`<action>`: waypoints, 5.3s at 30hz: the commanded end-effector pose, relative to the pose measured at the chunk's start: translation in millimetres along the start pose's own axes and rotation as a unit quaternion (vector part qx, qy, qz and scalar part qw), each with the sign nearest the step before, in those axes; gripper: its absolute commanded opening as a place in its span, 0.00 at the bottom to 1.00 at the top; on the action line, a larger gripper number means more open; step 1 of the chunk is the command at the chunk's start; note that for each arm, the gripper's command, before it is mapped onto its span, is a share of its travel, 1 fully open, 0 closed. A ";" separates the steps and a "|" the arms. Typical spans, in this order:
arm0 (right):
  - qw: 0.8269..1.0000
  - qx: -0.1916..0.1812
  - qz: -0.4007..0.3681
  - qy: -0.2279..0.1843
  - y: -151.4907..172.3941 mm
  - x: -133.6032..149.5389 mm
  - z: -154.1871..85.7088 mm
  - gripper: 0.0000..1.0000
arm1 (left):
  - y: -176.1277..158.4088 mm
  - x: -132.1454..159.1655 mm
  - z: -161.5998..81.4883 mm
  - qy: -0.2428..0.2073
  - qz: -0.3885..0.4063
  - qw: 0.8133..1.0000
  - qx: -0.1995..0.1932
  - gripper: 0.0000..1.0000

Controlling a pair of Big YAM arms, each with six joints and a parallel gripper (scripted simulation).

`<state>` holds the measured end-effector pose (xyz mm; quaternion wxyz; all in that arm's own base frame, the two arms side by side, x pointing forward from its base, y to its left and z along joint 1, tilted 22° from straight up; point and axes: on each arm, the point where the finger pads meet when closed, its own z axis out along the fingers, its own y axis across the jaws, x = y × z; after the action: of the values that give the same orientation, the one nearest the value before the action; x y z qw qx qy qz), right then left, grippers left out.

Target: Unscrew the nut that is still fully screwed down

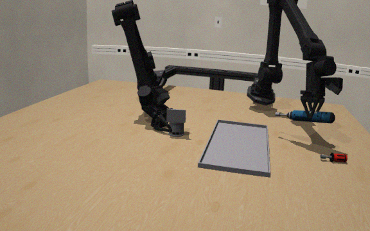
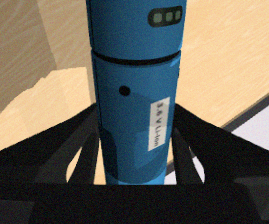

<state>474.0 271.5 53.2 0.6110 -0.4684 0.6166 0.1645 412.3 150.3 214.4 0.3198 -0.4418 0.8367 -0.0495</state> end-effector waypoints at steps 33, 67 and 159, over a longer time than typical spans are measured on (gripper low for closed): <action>1.000 0.003 -0.003 -0.006 -3.5 -5.7 2.6 0.59 | 68.7 -54.2 -64.4 0.013 -0.211 0.975 -0.066 0.42; 1.000 0.003 -0.003 -0.006 -3.5 -5.7 2.6 0.59 | 101.3 -56.0 -90.1 0.033 -0.307 0.946 -0.103 0.42; 1.000 0.003 -0.003 -0.006 -3.5 -5.7 2.6 0.59 | 134.7 -19.2 41.8 0.047 -0.310 0.943 -0.115 0.42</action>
<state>474.0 271.5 53.2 0.6110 -0.4684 0.6166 0.1645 342.9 254.0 123.6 0.1765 -0.7120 0.6763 -0.0668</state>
